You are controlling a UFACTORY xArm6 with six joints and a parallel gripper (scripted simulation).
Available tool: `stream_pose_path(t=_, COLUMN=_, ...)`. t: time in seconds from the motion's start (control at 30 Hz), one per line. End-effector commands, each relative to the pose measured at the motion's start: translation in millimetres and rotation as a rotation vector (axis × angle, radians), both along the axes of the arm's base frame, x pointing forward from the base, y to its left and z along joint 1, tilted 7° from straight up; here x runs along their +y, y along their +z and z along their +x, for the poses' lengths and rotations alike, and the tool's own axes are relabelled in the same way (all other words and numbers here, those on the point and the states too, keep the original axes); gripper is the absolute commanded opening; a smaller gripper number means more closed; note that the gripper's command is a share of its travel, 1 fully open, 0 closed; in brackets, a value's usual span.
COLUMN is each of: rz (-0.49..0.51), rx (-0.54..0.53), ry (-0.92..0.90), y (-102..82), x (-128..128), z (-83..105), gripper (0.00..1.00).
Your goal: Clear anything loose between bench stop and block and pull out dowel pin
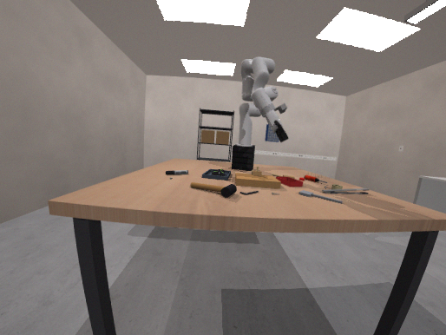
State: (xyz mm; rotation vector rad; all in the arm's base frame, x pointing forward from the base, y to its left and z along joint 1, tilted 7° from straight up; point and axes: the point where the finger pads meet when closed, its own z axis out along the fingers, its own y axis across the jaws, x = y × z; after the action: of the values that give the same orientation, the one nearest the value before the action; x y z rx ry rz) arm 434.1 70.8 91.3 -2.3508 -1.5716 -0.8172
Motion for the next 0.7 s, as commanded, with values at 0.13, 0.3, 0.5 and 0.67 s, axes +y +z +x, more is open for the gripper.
stream_pose_path(t=0.13, rz=0.000, rx=-0.004, ry=0.000, y=1.5, x=0.1, z=1.3, gripper=1.00)
stream_pose_path(t=0.3, rz=0.000, rx=-0.004, ry=0.000, y=1.5, x=0.1, z=1.3, gripper=1.00)
stream_pose_path(t=0.5, rz=0.000, rx=-0.004, ry=0.000, y=1.5, x=0.1, z=1.3, gripper=1.00)
stream_pose_path(t=0.67, rz=-0.003, rx=-0.005, ry=0.004, y=1.2, x=-0.4, z=1.2, gripper=0.00)
